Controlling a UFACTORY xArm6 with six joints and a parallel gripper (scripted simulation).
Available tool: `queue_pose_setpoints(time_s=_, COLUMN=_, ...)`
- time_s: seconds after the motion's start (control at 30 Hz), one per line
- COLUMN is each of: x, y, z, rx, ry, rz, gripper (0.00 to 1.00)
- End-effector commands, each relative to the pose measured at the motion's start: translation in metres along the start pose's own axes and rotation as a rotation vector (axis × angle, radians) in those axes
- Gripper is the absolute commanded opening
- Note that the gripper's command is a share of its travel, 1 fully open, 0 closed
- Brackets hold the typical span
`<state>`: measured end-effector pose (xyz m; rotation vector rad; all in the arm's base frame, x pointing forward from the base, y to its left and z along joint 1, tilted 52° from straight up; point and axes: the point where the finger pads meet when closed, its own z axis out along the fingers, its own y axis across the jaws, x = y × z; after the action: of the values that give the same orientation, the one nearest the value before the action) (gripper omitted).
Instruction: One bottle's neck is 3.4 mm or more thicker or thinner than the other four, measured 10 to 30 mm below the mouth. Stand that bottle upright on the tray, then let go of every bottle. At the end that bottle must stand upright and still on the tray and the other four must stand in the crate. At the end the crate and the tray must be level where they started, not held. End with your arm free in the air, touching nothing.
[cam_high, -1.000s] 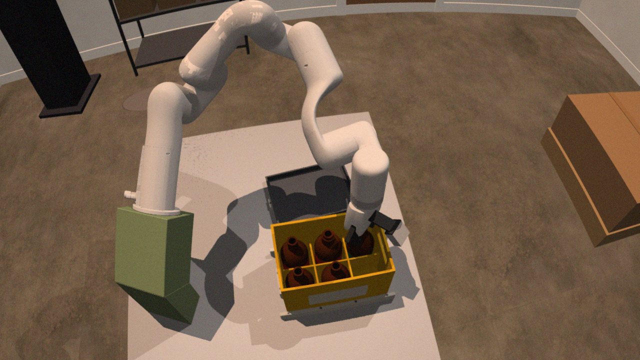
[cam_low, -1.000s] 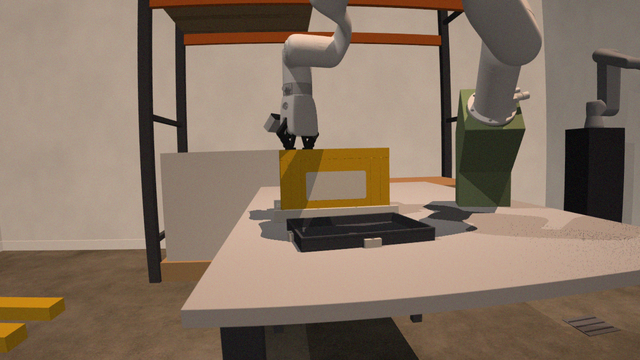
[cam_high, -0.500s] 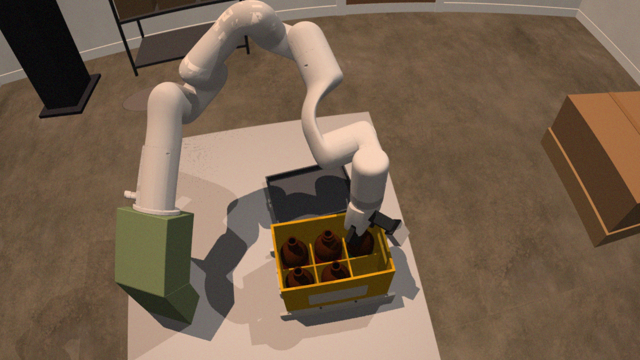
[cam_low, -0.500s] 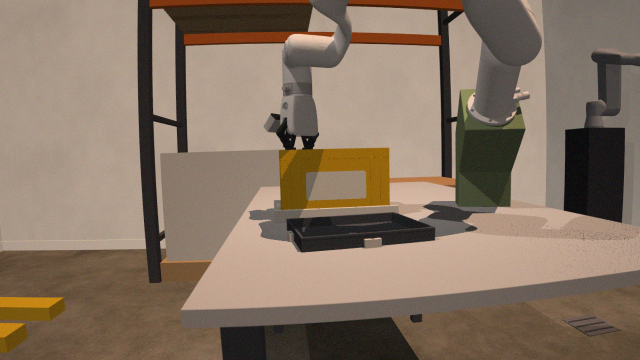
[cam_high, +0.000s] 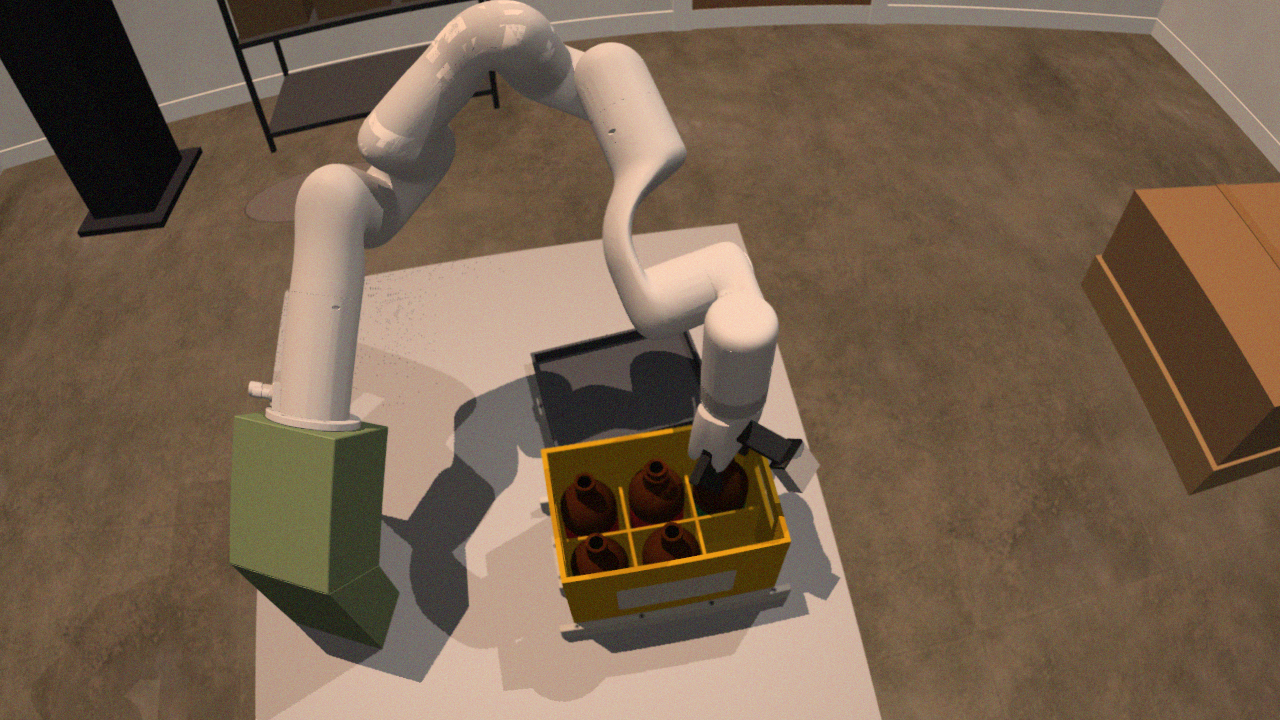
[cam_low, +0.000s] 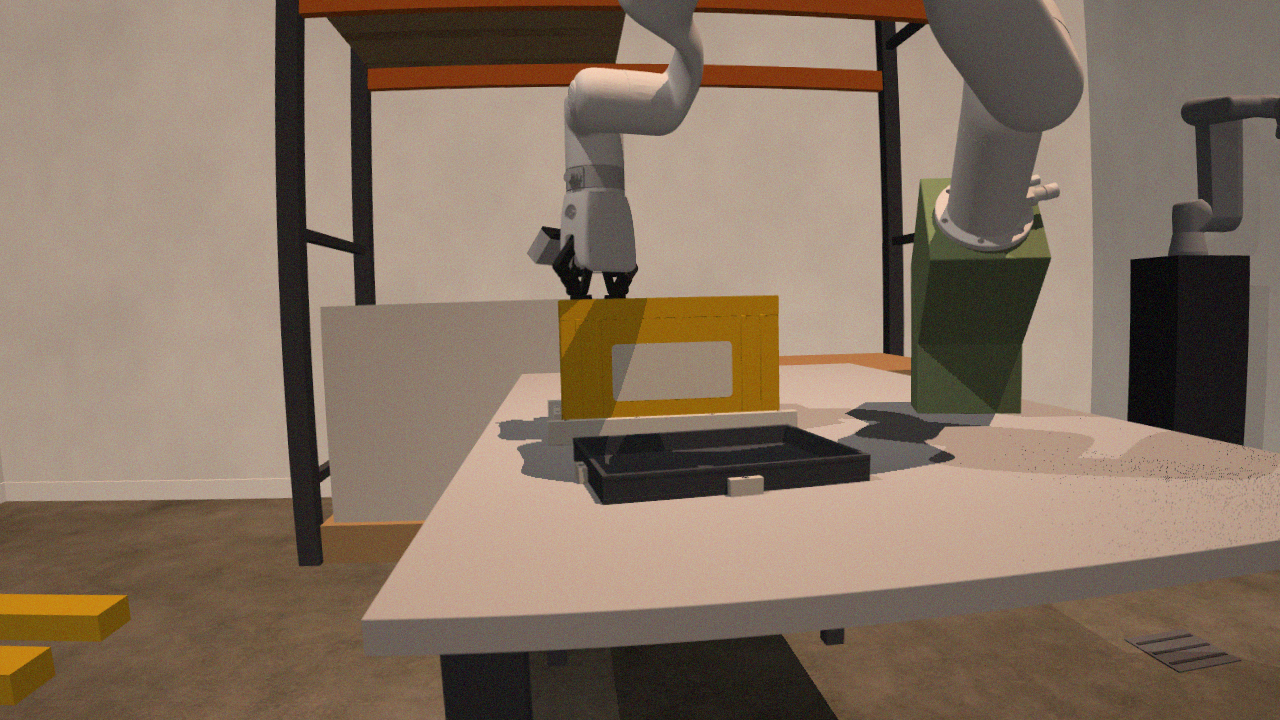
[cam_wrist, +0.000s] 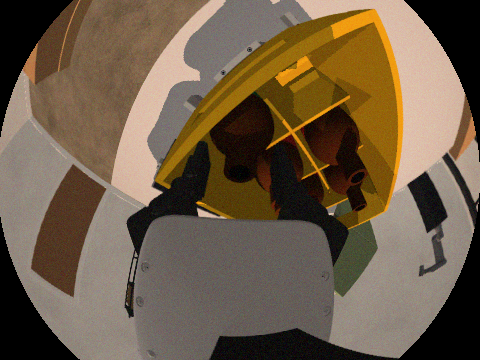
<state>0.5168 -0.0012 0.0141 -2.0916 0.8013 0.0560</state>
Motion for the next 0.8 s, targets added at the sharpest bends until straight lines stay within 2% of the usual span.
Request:
queue_pose_setpoints(time_s=0.0, x=0.001, y=-0.001, z=-0.003, rx=0.001, ry=0.003, rz=-0.001, gripper=0.65)
queue_pose_setpoints(time_s=0.3, x=0.001, y=-0.001, z=-0.013, rx=0.001, ry=0.003, rz=-0.001, gripper=0.65)
queue_pose_setpoints(time_s=0.77, x=0.001, y=-0.001, z=-0.058, rx=0.001, ry=0.003, rz=-0.001, gripper=0.65)
